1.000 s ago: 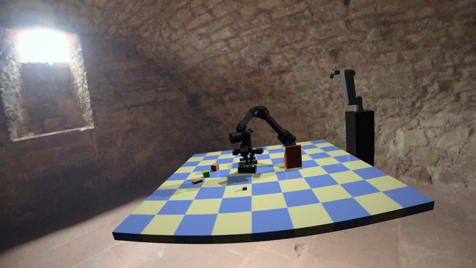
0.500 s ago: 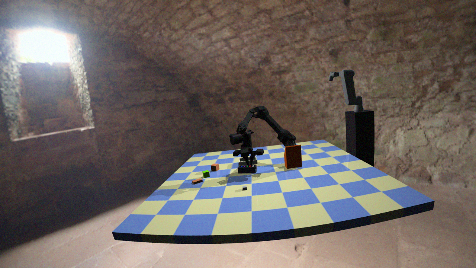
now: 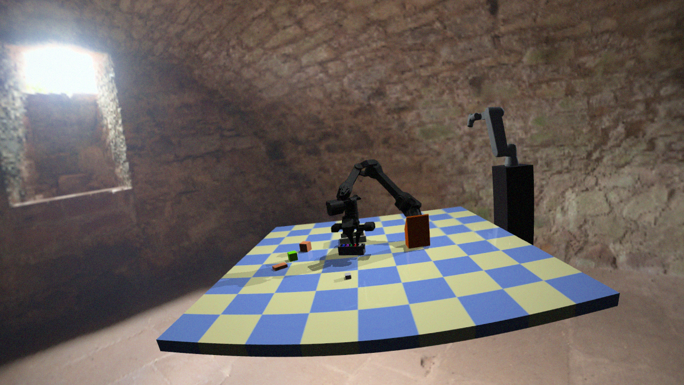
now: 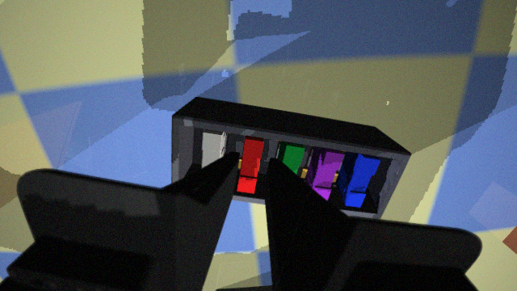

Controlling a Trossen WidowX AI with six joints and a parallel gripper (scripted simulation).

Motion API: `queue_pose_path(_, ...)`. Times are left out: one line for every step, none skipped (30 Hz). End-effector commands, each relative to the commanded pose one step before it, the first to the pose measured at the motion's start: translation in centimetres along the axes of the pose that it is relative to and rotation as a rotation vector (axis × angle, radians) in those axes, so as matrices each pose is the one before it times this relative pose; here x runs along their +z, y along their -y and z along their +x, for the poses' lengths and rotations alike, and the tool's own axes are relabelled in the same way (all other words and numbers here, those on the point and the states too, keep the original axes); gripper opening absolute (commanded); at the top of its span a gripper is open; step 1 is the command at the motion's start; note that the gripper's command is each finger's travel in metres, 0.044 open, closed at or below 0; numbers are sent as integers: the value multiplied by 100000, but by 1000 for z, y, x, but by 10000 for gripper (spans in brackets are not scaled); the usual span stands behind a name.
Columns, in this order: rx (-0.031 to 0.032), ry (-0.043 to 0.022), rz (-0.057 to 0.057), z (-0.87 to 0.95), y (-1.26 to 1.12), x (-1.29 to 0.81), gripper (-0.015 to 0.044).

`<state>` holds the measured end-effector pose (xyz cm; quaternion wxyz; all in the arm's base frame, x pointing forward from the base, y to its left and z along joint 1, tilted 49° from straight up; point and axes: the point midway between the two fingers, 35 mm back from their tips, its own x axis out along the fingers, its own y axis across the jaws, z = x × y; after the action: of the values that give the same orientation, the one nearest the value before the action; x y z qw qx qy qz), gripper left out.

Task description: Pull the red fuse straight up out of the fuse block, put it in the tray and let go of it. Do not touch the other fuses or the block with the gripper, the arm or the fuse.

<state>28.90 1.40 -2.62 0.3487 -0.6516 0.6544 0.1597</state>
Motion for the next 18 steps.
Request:
queue_pose_path(137,-587,-715,339,-154,-117,72)
queue_pose_path(0,0,0,0,0,0,72)
queue_pose_path(0,0,0,0,0,0,72)
queue_pose_path(0,0,0,0,0,0,72)
queue_pose_path(0,0,0,0,0,0,72)
queue_pose_path(0,0,0,0,0,0,72)
queue_pose_path(125,387,596,-98,65,54,65)
queue_pose_path(0,0,0,0,0,0,58)
queue_pose_path(0,0,0,0,0,0,52)
queue_pose_path(0,0,0,0,0,0,45)
queue_pose_path(0,0,0,0,0,0,38)
queue_pose_path(0,0,0,0,0,0,32)
queue_pose_path(0,0,0,0,0,0,25)
queue_pose_path(0,0,0,0,0,0,18)
queue_pose_path(0,0,0,0,0,0,12)
queue_pose_path(0,0,0,0,0,0,5)
queue_pose_path(0,0,0,0,0,0,0)
queue_pose_path(0,0,0,0,0,0,0)
